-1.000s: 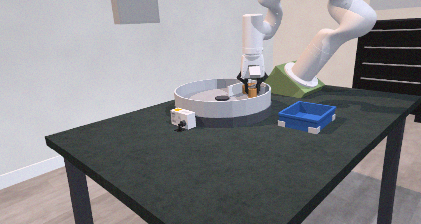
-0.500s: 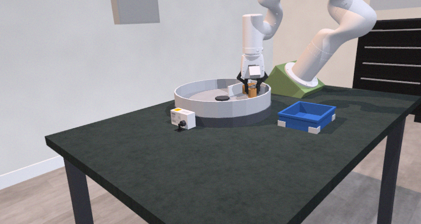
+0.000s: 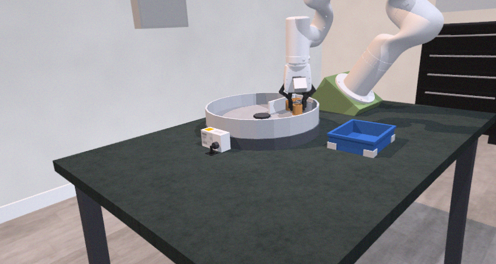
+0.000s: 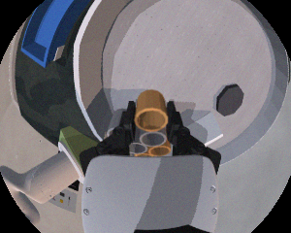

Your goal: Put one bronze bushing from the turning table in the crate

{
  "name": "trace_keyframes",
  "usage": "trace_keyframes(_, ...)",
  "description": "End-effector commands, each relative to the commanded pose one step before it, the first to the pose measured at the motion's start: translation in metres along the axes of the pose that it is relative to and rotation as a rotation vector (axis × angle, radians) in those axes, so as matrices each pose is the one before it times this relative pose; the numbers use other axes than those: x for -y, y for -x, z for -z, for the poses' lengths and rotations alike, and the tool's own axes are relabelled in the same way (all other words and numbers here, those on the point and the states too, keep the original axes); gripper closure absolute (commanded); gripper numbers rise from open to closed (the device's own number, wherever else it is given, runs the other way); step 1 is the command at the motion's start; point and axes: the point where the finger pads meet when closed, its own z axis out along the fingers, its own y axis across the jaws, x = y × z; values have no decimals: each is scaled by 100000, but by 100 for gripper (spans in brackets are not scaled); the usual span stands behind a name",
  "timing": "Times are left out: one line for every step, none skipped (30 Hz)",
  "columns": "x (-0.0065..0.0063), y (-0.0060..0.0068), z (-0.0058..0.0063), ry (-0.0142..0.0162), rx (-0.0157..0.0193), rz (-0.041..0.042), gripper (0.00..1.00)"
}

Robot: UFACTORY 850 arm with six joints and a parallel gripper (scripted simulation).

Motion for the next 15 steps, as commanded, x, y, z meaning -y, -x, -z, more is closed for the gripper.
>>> trace_keyframes(-77, -30, 286, 164, -45, 51, 100)
trace_keyframes(0, 0, 159, 0, 1, 0, 100)
trace_keyframes(0, 0, 205, 0, -1, 0, 100)
trace_keyframes(0, 0, 251, 0, 0, 0, 100)
trace_keyframes(0, 0, 296, 0, -1, 0, 100)
trace_keyframes(0, 1, 339, 0, 1, 0, 100)
trace_keyframes(0, 0, 377, 0, 0, 0, 100)
trace_keyframes(0, 0, 412, 0, -1, 0, 100)
trace_keyframes(0, 0, 440, 0, 0, 0, 100)
trace_keyframes(0, 0, 0, 0, 0, 0, 100)
trace_keyframes(0, 0, 0, 0, 0, 0, 100)
trace_keyframes(0, 0, 463, 0, 0, 0, 100)
trace_keyframes(0, 0, 478, 0, 0, 0, 100)
trace_keyframes(0, 0, 487, 0, 0, 0, 100)
trace_keyframes(0, 0, 488, 0, 0, 0, 100)
